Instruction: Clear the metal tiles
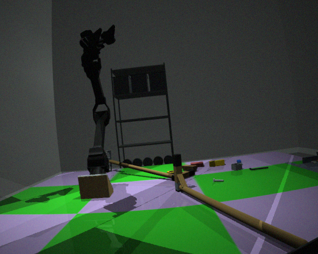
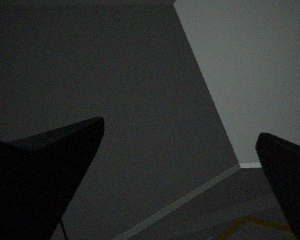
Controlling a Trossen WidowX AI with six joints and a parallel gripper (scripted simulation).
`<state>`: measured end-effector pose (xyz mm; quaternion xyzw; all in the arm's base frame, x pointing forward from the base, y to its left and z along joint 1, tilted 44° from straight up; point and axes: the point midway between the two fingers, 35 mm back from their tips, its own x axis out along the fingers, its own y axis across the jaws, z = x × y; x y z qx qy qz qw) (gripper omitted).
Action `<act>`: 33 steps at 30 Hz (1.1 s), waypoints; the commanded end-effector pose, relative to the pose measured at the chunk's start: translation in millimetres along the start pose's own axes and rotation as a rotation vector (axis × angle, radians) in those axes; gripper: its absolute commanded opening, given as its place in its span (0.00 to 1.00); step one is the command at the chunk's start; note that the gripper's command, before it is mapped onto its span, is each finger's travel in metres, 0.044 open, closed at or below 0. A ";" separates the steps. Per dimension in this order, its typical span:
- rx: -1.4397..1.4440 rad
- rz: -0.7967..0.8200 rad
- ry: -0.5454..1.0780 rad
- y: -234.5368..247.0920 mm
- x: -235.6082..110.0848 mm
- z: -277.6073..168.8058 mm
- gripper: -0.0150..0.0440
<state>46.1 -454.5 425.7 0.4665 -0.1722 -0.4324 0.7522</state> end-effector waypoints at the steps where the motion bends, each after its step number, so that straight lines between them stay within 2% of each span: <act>1: -0.046 -0.059 0.054 -26.6 13.6 -18.5 1.00; 17: -0.247 -0.217 0.304 -108.2 39.5 -98.4 1.00; 33: -0.462 -0.290 0.631 -177.5 35.3 -190.5 1.00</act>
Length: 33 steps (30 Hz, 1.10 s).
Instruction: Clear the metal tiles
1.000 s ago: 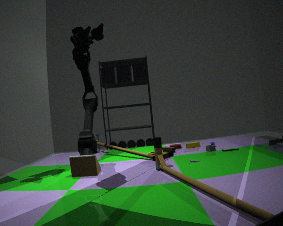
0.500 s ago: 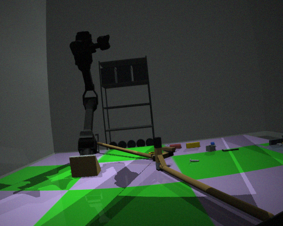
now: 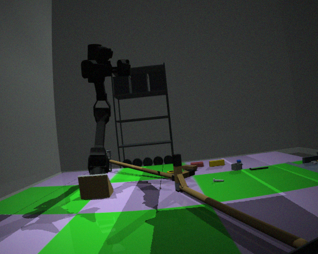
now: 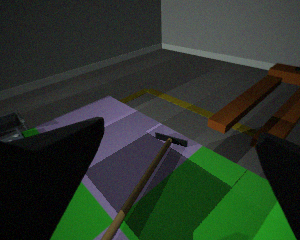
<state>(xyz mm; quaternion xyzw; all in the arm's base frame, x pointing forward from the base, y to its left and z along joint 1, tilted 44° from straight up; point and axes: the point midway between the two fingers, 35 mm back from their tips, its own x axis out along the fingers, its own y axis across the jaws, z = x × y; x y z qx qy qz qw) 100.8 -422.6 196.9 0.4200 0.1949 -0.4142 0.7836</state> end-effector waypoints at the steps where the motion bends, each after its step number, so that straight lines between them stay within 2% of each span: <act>1: -0.065 -0.010 0.093 -5.5 15.6 -28.8 1.00; 6: -0.101 -0.011 0.139 -7.2 21.7 -43.3 1.00; 33: -0.101 -0.011 0.139 -7.5 21.6 -41.7 1.00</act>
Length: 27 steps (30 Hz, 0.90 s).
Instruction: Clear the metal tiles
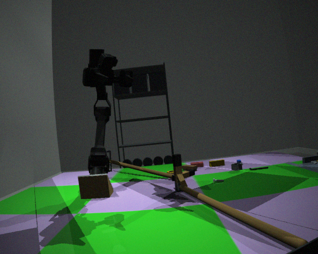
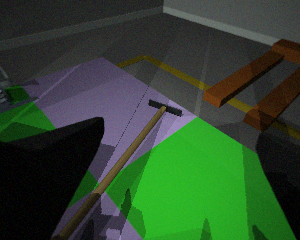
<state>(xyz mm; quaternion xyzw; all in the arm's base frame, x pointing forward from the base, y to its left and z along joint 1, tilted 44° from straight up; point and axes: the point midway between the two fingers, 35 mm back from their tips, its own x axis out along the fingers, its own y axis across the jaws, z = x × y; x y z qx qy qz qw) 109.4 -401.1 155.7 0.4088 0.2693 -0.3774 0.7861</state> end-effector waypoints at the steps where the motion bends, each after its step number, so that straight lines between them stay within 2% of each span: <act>1: -0.005 -0.004 0.002 -0.5 0.2 -0.2 1.00; 10: 0.021 -0.006 -0.032 -0.7 -6.2 9.5 1.00; 27: 0.279 0.028 -0.378 5.6 -90.9 99.3 1.00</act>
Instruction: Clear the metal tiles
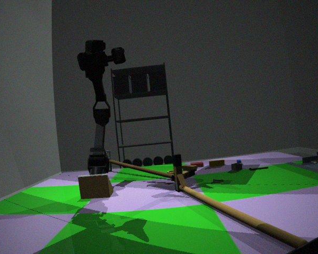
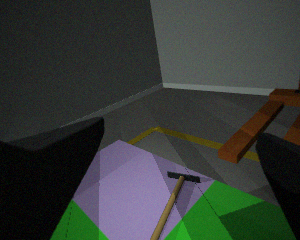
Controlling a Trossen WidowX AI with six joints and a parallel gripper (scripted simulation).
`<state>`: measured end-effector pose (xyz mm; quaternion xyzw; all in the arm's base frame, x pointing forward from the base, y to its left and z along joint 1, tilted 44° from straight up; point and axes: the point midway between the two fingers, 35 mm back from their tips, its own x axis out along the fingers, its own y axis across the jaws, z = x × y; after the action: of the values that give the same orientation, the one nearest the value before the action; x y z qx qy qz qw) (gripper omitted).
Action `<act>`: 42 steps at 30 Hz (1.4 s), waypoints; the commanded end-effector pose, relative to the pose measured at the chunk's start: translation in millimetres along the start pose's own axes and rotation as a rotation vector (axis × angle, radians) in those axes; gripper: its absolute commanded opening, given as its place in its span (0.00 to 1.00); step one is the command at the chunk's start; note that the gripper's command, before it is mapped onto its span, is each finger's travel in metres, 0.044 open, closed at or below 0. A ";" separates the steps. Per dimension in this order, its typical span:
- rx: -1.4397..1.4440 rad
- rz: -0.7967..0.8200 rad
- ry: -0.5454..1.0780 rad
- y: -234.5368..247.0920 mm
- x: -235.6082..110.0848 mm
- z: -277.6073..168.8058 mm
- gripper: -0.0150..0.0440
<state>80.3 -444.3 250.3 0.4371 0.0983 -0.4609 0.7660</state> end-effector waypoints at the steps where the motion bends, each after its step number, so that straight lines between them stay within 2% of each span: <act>1: 0.060 0.026 -0.088 11.0 -19.7 26.7 1.00; 23: 0.324 0.255 -0.402 65.2 -120.9 124.3 1.00; 42: 0.472 0.533 -0.550 126.8 -228.9 168.9 1.00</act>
<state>12.9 -420.0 528.3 0.4729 -0.3123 -0.3766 0.7327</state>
